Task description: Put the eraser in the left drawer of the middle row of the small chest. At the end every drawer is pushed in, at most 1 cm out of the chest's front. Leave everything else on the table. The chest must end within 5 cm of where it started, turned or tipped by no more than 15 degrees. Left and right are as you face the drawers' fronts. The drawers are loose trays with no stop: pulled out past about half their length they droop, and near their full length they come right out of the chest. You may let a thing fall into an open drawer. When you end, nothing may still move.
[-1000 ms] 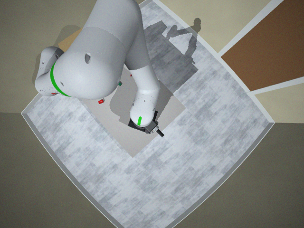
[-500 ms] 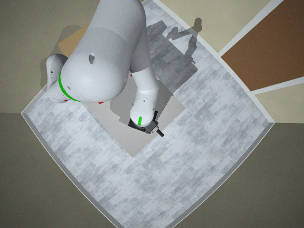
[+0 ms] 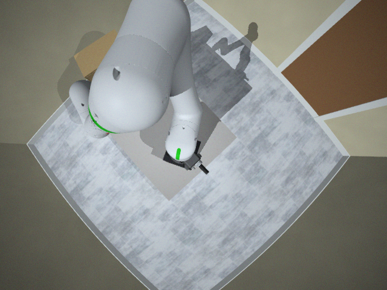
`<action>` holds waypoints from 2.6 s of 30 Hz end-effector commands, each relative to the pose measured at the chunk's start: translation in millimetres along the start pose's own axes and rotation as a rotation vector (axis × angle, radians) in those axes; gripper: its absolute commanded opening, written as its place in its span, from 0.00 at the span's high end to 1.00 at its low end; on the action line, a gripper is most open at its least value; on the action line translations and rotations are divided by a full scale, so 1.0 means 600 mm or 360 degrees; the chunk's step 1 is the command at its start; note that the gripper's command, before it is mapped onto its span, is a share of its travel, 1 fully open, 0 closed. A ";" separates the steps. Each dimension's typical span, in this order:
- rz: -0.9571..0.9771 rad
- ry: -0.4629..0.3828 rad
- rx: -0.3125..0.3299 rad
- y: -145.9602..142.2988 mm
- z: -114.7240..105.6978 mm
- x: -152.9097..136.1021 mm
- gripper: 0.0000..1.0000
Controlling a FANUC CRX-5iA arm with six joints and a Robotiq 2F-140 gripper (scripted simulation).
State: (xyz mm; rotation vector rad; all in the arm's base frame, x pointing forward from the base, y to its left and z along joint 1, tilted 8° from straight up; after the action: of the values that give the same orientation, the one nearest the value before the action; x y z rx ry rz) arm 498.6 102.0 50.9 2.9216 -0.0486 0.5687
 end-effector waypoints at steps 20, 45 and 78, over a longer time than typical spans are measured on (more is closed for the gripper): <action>0.0012 0.0376 -0.0072 0.003 0.040 0.000 0.00; 0.0008 0.1004 -0.0161 0.003 0.127 -0.002 0.00; 0.0006 0.1412 -0.0219 0.004 0.190 0.003 0.00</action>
State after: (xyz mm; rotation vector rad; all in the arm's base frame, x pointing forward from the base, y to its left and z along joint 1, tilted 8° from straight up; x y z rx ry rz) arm 541.9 80.7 -51.7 2.2915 0.0178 1.6934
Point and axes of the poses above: the point where the finger pads meet when closed, its own z axis out along the fingers, its own y axis across the jaws, x = y × z, the point moved 6 cm from there along -z, back along the fingers, and after that the axes turned 8 degrees about -z, right-handed, at the moved point
